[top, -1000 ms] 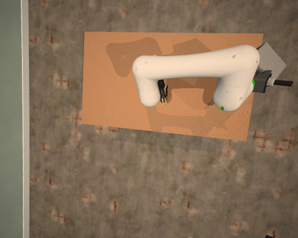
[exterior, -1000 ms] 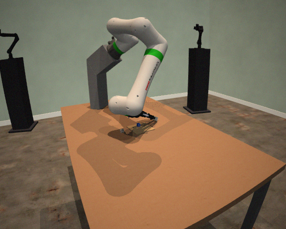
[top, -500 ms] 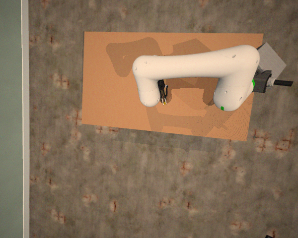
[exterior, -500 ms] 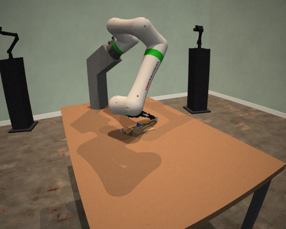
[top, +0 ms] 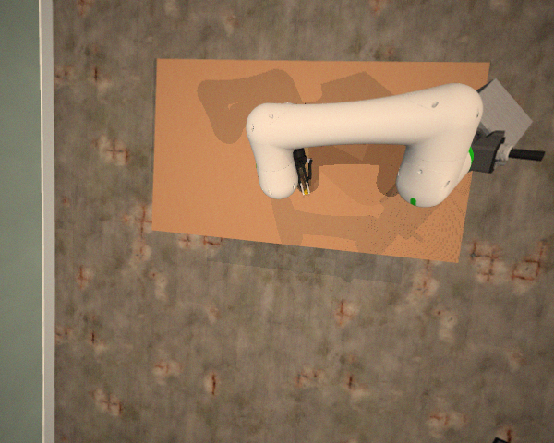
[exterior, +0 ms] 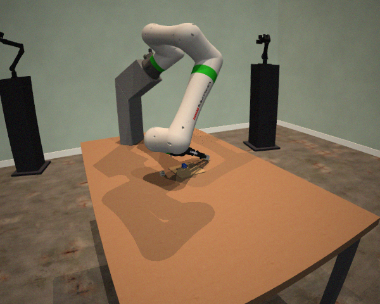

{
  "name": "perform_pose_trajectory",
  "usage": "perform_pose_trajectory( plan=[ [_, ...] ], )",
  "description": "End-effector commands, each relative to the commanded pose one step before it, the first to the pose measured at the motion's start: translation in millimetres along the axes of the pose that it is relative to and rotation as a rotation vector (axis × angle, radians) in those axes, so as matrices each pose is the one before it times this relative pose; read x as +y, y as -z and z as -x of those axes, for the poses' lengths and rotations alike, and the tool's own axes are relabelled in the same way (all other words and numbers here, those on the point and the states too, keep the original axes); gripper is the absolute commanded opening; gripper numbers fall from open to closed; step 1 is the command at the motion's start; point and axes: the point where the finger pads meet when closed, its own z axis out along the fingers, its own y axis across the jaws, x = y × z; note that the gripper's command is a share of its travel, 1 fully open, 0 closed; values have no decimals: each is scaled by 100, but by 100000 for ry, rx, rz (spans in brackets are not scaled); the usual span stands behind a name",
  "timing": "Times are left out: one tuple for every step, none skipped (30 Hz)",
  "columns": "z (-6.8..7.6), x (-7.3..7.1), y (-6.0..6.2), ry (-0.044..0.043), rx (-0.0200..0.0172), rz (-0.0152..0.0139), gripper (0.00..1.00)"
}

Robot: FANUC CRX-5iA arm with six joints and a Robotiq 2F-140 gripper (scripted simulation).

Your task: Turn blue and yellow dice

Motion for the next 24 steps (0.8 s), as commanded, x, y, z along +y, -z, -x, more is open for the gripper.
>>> perform_pose_trajectory(
  plan=[
    [-2,-7,17,6,29,-7,14],
    [0,0,0,0,0,0,17],
    [0,0,0,0,0,0,17],
    [0,0,0,0,0,0,17],
    [0,0,0,0,0,0,19],
    [0,0,0,0,0,0,19],
    [0,0,0,0,0,0,19],
    [0,0,0,0,0,0,21],
    [0,0,0,0,0,0,21],
    [0,0,0,0,0,0,21],
    [0,0,0,0,0,0,21],
    [0,0,0,0,0,0,21],
    [0,0,0,0,0,0,21],
    [0,0,0,0,0,0,21],
    [0,0,0,0,0,0,21],
    [0,0,0,0,0,0,21],
    [0,0,0,0,0,0,21],
    [0,0,0,0,0,0,21],
    [0,0,0,0,0,0,21],
    [0,0,0,0,0,0,21],
    [0,0,0,0,0,0,21],
    [0,0,0,0,0,0,21],
    [0,0,0,0,0,0,21],
    [0,0,0,0,0,0,21]
  ],
)
